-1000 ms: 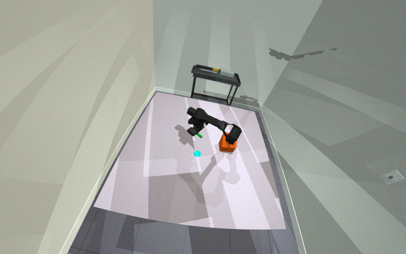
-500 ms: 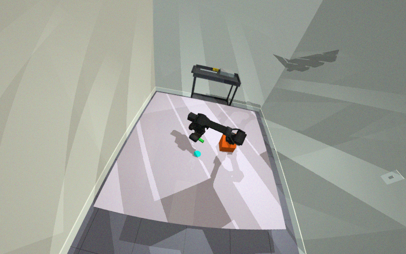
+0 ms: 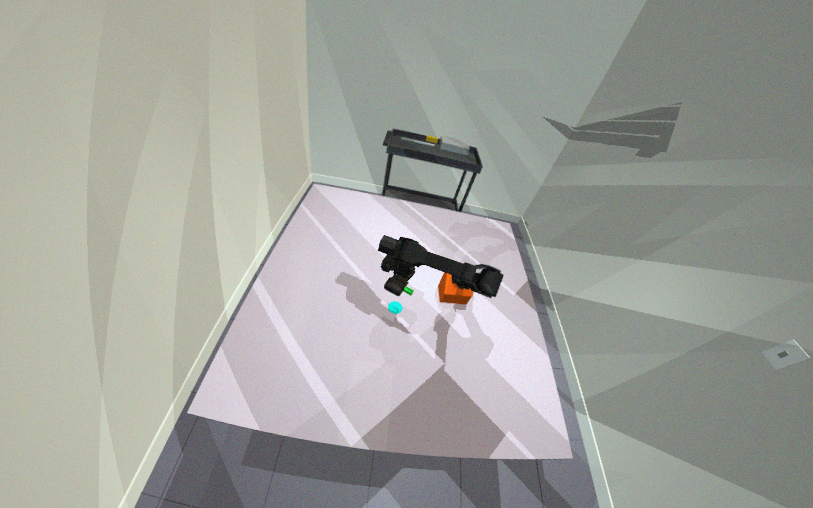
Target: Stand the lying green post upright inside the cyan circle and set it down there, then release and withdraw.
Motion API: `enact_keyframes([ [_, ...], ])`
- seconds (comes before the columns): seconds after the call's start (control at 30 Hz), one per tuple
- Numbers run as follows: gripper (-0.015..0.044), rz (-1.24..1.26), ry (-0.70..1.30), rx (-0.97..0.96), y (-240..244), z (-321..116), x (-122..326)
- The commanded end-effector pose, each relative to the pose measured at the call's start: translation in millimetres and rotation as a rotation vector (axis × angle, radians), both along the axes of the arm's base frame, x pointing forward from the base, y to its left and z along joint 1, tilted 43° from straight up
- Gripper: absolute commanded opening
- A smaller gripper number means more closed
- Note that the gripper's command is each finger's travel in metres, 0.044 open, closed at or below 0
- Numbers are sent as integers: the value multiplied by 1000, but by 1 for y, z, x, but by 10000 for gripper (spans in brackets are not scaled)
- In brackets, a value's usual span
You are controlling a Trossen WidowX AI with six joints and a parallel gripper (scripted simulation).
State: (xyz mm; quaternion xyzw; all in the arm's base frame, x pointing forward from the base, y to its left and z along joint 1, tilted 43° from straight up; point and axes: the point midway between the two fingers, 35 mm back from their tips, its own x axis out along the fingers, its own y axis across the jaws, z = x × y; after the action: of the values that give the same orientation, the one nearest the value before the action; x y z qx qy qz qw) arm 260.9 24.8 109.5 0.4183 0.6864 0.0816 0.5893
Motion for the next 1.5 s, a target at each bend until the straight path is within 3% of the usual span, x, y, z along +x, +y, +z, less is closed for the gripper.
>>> enact_keyframes([
  [0.0, 22, 4, 1, 8, 5, 3, -4],
  [1.47, 22, 43, 9, -286, 15, -25, -20],
])
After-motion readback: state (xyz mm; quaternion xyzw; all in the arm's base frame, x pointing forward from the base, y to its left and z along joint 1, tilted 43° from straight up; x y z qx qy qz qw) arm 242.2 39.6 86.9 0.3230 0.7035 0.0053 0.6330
